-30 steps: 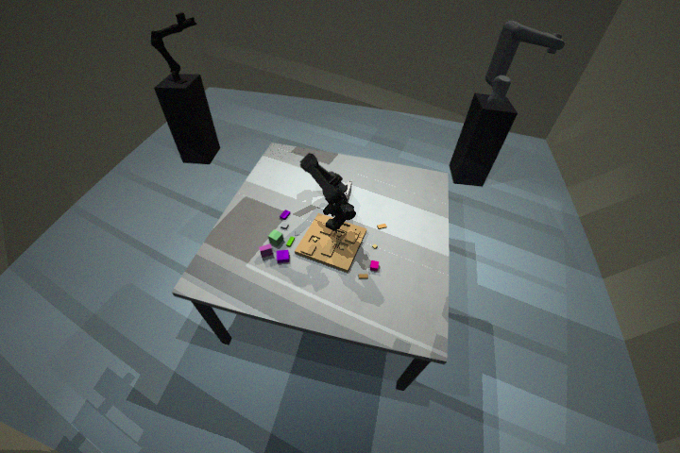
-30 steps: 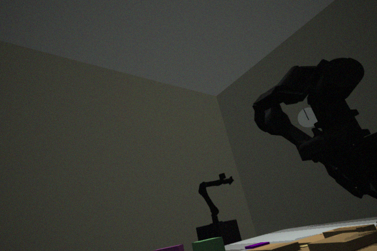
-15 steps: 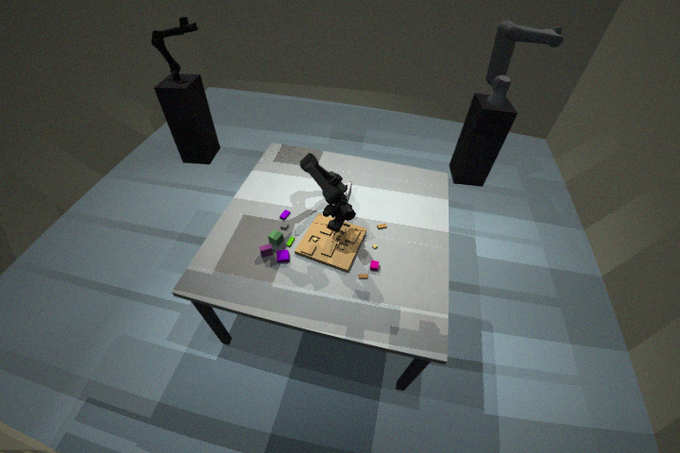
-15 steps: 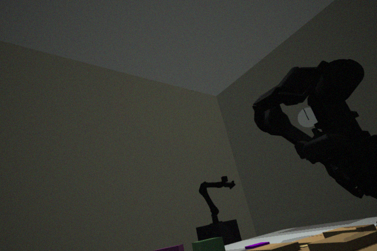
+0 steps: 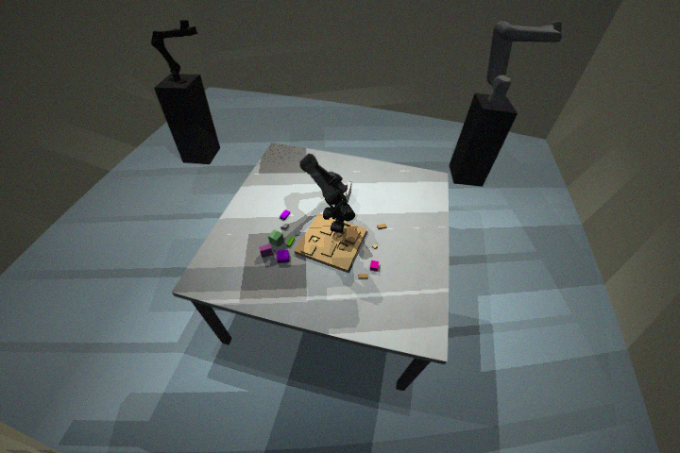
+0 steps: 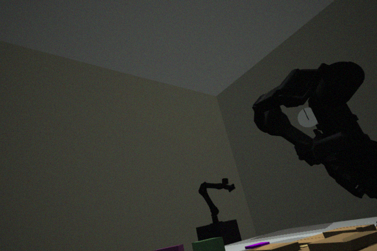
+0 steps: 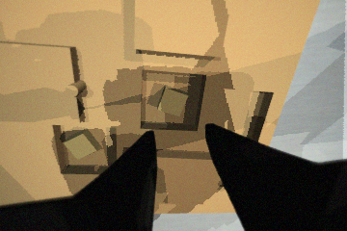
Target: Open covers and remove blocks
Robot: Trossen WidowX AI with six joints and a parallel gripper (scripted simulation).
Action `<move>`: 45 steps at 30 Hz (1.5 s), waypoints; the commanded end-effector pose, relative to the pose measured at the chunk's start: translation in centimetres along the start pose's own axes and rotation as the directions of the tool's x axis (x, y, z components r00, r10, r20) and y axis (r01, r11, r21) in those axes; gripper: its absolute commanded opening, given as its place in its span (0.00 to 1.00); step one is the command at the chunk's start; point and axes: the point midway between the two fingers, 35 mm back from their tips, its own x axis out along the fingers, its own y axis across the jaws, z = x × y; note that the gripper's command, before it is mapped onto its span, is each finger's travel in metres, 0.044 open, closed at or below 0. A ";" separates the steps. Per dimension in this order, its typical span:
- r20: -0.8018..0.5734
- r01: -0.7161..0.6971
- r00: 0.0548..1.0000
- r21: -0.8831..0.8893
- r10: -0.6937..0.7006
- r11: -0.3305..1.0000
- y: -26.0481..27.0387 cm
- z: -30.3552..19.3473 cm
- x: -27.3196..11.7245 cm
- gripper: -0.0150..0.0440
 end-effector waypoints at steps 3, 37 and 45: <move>0.001 -0.001 1.000 -0.089 0.001 0.996 0.0 0.0 0.2 0.50; 0.001 0.000 1.000 -0.540 0.001 0.842 0.0 0.0 1.4 0.50; 0.001 0.000 1.000 -0.631 0.001 0.775 0.0 0.0 1.7 0.50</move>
